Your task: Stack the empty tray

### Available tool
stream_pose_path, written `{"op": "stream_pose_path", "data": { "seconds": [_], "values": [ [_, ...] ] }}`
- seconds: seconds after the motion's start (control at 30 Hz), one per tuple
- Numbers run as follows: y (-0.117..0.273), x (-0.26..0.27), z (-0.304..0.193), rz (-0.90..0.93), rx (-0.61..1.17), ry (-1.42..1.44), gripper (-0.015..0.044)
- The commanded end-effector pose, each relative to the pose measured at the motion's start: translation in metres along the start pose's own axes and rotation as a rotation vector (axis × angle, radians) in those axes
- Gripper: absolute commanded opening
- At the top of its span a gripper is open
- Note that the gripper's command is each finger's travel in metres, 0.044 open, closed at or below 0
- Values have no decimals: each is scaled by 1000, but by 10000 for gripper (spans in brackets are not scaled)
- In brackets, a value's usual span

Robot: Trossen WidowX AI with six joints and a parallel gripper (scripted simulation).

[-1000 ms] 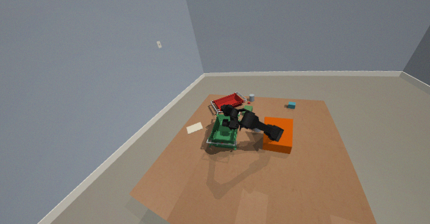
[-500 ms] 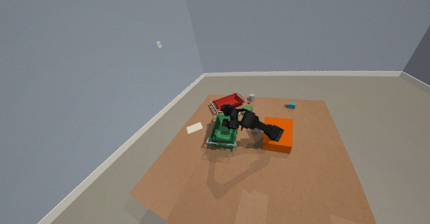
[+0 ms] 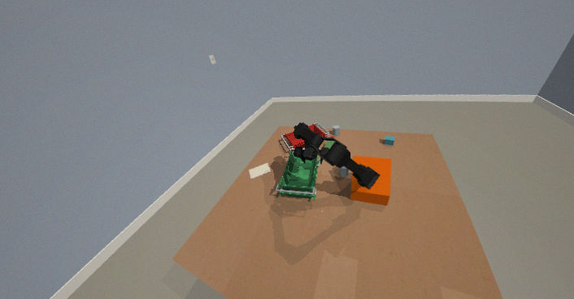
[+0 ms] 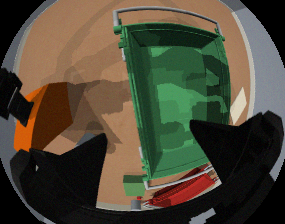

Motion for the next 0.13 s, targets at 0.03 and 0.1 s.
{"op": "stream_pose_path", "data": {
  "seconds": [0.03,0.1],
  "values": [
    [23,2,4,0,8,13,440],
    [17,4,2,-4,4,3,440]
  ]
}}
Point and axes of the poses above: the point midway between the two fingers, 35 mm back from their tips, its own y axis back along the fingers, its own x axis across the jaws, z = x × y, the point moved 2 cm from there along y, back along the fingers, and after that the axes turned 4 degrees about y, right-handed, at the moved point
